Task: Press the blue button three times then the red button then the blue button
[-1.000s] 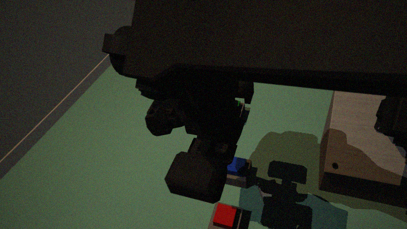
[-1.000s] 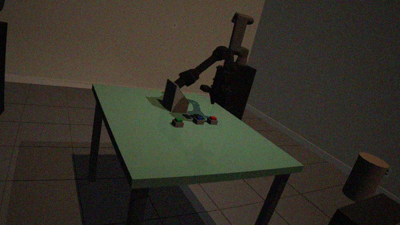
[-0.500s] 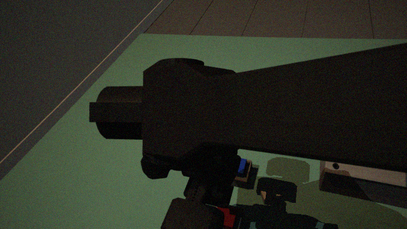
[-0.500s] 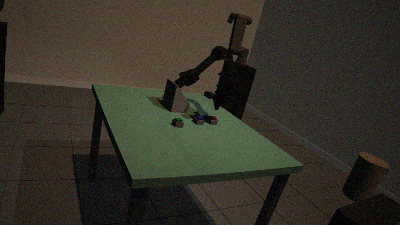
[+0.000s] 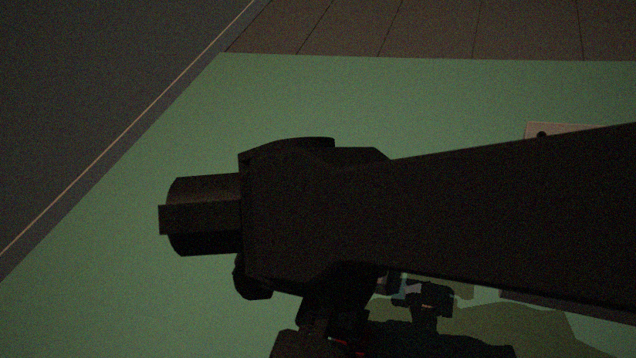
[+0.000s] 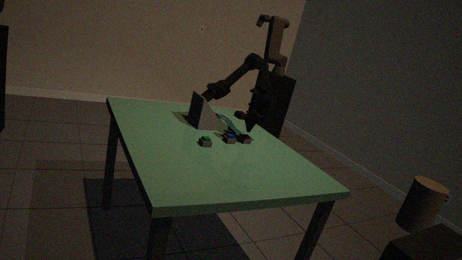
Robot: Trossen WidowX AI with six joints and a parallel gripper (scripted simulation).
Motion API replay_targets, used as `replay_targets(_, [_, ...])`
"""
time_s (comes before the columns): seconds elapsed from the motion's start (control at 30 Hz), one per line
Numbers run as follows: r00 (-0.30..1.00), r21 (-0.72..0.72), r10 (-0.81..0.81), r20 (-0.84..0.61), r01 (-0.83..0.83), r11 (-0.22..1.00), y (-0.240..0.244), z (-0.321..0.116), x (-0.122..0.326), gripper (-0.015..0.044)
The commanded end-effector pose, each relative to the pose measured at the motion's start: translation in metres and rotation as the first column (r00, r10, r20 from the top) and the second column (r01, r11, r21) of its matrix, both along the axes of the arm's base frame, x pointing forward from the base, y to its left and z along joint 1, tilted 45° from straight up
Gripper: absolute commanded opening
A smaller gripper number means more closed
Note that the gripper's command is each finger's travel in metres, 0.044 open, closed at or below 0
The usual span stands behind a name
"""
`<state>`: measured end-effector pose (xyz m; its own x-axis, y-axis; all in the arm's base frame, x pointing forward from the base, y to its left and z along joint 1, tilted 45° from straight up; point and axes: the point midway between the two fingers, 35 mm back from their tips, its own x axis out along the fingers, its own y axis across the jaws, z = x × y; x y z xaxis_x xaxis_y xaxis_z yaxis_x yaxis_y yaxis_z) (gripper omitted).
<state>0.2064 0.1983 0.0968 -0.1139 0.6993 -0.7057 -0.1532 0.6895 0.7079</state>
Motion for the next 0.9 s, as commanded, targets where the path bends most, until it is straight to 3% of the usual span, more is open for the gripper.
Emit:
replay_targets(0.0, [1.0, -0.008, -0.001, -0.014, 0.0, 1.0, 0.004, -0.01, -0.003, 0.002])
replay_targets(0.87, [1.0, -0.007, -0.001, -0.015, 0.001, 1.0, 0.017, -0.022, -0.006, 0.002])
